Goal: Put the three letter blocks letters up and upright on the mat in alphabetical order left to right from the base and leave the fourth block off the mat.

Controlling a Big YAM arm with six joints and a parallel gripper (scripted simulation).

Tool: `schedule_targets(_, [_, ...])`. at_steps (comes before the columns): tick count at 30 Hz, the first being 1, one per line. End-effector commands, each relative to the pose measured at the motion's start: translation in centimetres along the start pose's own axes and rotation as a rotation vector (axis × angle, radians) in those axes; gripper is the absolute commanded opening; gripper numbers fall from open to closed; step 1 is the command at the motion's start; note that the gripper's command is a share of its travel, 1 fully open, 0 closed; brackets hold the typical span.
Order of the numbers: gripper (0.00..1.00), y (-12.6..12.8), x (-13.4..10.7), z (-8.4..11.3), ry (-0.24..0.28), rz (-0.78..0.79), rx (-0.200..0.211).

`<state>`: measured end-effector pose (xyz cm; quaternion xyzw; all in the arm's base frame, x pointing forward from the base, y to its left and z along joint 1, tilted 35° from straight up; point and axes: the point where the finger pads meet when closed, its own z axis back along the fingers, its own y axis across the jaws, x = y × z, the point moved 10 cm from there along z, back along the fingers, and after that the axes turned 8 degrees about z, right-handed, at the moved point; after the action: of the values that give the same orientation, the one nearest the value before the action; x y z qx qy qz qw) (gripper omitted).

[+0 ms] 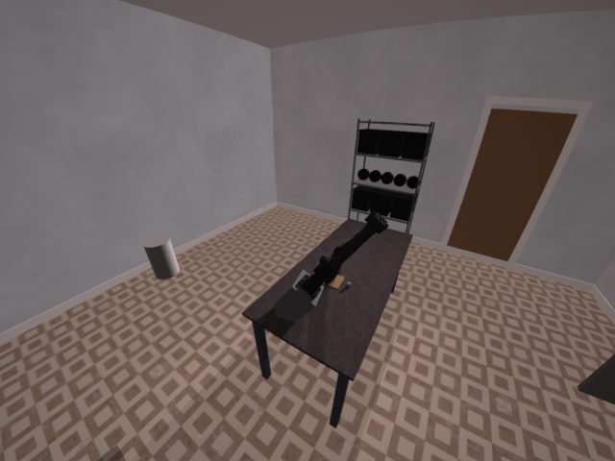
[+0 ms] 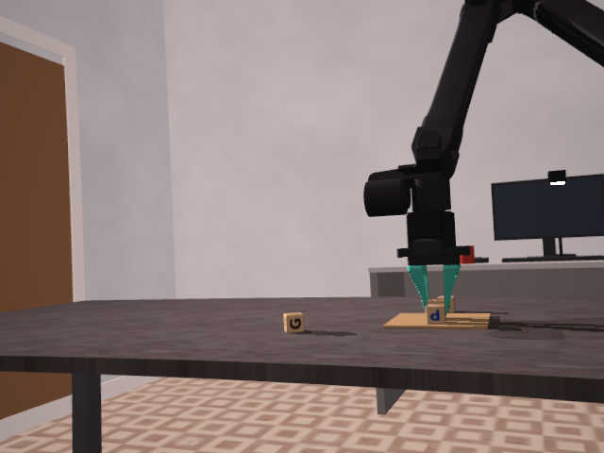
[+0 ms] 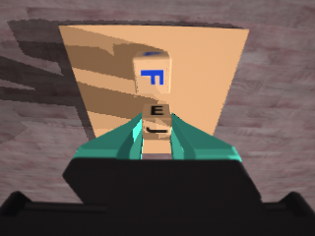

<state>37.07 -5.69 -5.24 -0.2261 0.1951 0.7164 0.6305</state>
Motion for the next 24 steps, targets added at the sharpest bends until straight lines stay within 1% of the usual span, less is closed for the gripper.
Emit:
schedule_targets(1, [0.20, -0.48, 0.45, -0.28, -0.005, 0.013, -0.006])
schedule_targets(13, [0.20, -0.47, 0.48, -0.27, -0.005, 0.014, -0.006])
schedule_targets(18, [0.20, -0.25, 1.07, -0.05, -0.004, 0.032, -0.013])
schedule_targets(22, [0.20, 0.44, 1.06, -0.31, -0.005, 0.025, 0.001])
schedule_targets(24, [0.20, 0.42, 1.31, -0.19, -0.005, 0.021, -0.003])
